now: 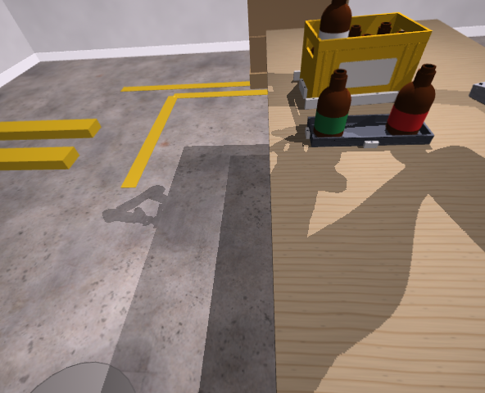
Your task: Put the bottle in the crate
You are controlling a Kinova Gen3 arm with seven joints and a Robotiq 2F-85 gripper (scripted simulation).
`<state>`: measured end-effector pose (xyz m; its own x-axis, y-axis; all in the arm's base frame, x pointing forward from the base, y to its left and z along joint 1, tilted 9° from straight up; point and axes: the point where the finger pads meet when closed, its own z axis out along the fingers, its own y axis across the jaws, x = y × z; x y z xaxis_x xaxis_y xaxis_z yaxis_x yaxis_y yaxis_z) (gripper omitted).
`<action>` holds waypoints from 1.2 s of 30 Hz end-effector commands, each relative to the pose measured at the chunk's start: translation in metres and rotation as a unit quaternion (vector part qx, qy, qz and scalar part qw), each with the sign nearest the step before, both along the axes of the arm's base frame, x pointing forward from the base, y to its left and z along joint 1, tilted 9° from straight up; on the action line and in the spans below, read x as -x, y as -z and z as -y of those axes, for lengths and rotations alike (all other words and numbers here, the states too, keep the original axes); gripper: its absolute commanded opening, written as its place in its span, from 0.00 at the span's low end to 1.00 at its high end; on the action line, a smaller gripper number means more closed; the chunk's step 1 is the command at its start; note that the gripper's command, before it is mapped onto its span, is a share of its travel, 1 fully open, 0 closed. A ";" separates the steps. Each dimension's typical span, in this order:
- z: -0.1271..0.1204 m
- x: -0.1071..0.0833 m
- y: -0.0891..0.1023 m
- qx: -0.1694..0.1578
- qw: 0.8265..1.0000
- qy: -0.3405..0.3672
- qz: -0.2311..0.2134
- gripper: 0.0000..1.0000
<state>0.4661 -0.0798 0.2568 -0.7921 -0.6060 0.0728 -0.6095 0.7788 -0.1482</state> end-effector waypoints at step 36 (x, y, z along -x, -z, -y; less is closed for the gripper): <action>0.001 0.000 0.010 0.000 1.000 -0.001 -0.001 0.00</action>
<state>0.4657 -0.0814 0.2460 -0.7914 -0.6067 0.0746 -0.6105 0.7785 -0.1455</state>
